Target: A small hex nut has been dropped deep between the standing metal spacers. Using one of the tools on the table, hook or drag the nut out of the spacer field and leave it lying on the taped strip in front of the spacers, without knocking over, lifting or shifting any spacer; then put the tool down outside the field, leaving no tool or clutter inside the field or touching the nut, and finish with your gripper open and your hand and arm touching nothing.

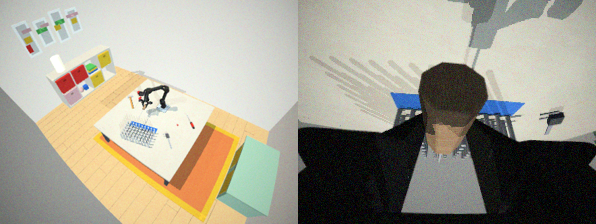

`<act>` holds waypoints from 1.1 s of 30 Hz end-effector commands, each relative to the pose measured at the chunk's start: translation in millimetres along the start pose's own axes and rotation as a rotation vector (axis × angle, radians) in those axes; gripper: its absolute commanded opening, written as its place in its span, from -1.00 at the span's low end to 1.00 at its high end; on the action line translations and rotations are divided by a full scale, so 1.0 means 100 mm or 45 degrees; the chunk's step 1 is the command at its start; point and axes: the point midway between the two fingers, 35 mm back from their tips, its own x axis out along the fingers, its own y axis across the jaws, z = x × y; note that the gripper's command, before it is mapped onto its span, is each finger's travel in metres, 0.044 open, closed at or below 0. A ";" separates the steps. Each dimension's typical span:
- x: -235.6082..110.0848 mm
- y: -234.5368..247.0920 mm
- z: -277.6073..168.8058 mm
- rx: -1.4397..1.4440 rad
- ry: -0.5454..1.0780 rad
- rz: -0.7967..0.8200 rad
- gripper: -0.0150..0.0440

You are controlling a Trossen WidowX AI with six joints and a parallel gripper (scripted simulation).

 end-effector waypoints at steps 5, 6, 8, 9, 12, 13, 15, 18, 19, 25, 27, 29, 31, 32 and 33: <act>0.12 -0.11 -0.14 -0.076 -0.011 -0.055 -0.49; 0.14 -0.14 -0.17 -0.094 -0.012 -0.065 -0.49; 0.17 -0.19 -0.24 -0.127 -0.014 -0.083 -0.49; 0.19 -0.21 -0.27 -0.142 -0.014 -0.092 -0.49; 0.24 -0.29 -0.38 -0.188 -0.015 -0.118 -0.49; 0.26 -0.32 -0.41 -0.203 -0.015 -0.126 -0.49; 0.29 -0.37 -0.48 -0.234 -0.015 -0.144 -0.49; 0.34 -0.46 -0.58 -0.277 -0.015 -0.169 -0.49; 0.36 -0.49 -0.61 -0.290 -0.015 -0.178 -0.49; 0.46 -0.70 -0.80 -0.368 -0.015 -0.228 -0.49; 0.50 -0.77 -0.86 -0.394 -0.014 -0.245 -0.49; 0.52 -0.84 -0.89 -0.417 -0.025 -0.254 -0.49; 0.54 -0.91 -0.93 -0.440 -0.036 -0.263 -0.49; 0.55 -0.94 -0.95 -0.451 -0.039 -0.269 -0.49; 0.57 -0.98 -0.98 -0.463 -0.041 -0.275 -0.49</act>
